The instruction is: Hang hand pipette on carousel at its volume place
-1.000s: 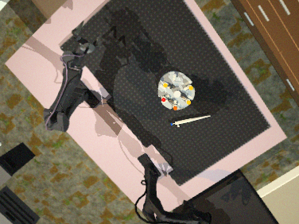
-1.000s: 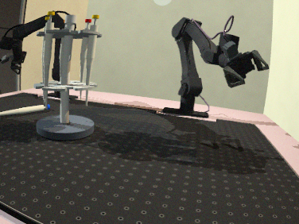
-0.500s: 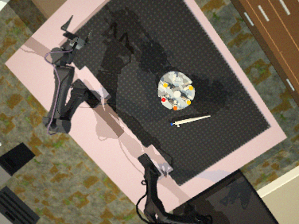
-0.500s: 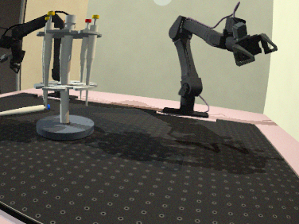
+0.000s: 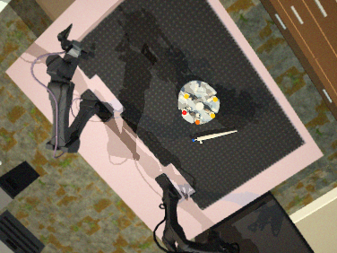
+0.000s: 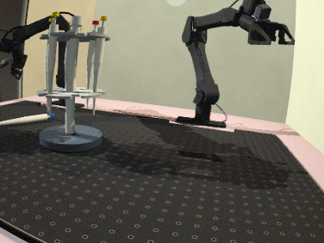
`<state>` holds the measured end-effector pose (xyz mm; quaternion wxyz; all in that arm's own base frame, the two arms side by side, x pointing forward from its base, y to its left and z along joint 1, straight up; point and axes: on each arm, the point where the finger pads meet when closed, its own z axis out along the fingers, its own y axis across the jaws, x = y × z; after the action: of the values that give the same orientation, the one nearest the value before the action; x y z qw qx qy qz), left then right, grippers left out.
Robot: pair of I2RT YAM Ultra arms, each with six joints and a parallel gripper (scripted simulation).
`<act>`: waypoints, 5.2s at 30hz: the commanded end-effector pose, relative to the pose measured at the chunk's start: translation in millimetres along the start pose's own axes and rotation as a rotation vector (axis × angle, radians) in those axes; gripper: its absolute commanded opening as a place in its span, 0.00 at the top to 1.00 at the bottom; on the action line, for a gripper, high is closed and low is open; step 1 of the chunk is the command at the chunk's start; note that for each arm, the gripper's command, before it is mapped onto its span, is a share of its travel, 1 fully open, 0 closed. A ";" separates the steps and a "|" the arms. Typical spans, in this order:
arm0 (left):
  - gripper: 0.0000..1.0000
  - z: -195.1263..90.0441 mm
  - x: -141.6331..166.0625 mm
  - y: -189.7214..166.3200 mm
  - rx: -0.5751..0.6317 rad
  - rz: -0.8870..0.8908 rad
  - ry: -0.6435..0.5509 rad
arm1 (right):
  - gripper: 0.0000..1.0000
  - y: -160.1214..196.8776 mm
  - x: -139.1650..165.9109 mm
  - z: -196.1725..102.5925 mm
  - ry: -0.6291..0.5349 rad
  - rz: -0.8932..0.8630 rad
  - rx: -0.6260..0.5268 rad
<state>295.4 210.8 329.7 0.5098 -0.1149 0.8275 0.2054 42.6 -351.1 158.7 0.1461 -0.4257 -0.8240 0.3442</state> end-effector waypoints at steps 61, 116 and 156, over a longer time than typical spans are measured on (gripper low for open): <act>0.00 -11.5 71.1 -127.1 0.769 0.255 0.275 | 0.00 -8.8 -5.1 -3.3 -0.016 0.026 0.010; 0.00 -17.9 62.4 -127.0 0.777 0.282 0.247 | 0.00 -35.8 104.2 -265.6 -0.618 0.341 -0.710; 0.00 -17.9 62.4 -127.0 0.777 0.282 0.247 | 0.00 194.3 55.7 -324.0 -1.009 -0.877 -1.142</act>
<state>299.9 88.6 244.8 0.3648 0.1714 0.9123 -0.0731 276.3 -88.2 252.6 -0.3033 0.0447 -0.9510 -0.0409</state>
